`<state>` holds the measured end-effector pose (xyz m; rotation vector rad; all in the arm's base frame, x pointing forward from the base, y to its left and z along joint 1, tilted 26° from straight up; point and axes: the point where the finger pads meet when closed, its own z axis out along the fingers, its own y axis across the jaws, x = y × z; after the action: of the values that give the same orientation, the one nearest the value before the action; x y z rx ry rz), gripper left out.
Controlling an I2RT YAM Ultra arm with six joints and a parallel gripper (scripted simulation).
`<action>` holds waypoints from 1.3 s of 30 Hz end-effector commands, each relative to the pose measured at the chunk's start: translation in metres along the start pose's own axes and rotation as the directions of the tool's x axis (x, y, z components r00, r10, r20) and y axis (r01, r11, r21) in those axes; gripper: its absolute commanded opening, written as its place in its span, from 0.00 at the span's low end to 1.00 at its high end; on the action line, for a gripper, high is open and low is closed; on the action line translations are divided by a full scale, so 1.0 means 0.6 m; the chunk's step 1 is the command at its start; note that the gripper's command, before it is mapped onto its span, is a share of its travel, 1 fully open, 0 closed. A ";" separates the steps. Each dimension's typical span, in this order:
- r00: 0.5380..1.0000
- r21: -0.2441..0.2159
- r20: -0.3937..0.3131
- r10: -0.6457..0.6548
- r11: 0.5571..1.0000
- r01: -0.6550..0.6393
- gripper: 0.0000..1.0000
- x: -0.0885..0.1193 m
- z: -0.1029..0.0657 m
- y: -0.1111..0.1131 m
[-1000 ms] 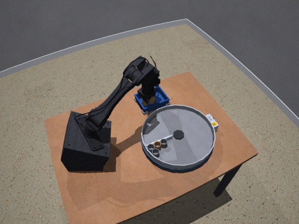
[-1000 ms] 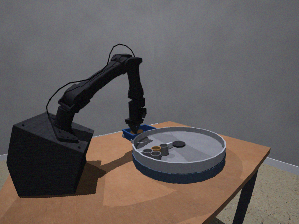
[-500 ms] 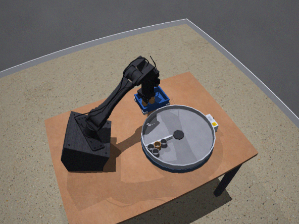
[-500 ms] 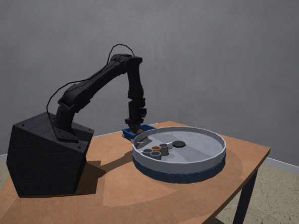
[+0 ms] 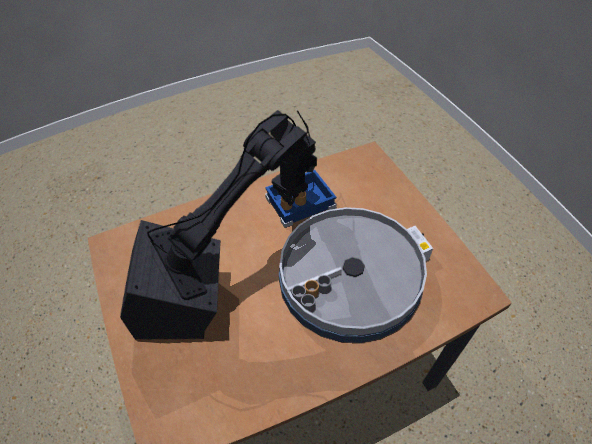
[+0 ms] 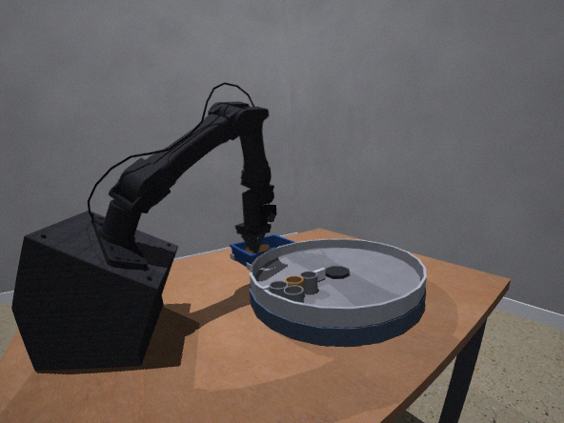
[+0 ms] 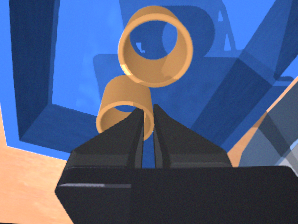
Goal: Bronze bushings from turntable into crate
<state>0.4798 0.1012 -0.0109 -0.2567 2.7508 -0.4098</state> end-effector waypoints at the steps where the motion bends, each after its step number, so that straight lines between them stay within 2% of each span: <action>1: 1.000 -0.010 0.027 -0.016 1.000 0.016 0.00 -0.009 -0.026 0.007; 17: 1.000 -0.010 0.027 -0.016 1.000 0.016 0.00 -0.009 -0.026 0.007; 18: 1.000 -0.010 0.027 -0.016 1.000 0.016 0.16 -0.009 -0.026 0.007; 39: 0.999 -0.004 0.031 -0.014 1.000 0.014 0.16 -0.011 -0.026 0.005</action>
<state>0.4797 0.1019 -0.0104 -0.2583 2.7510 -0.4063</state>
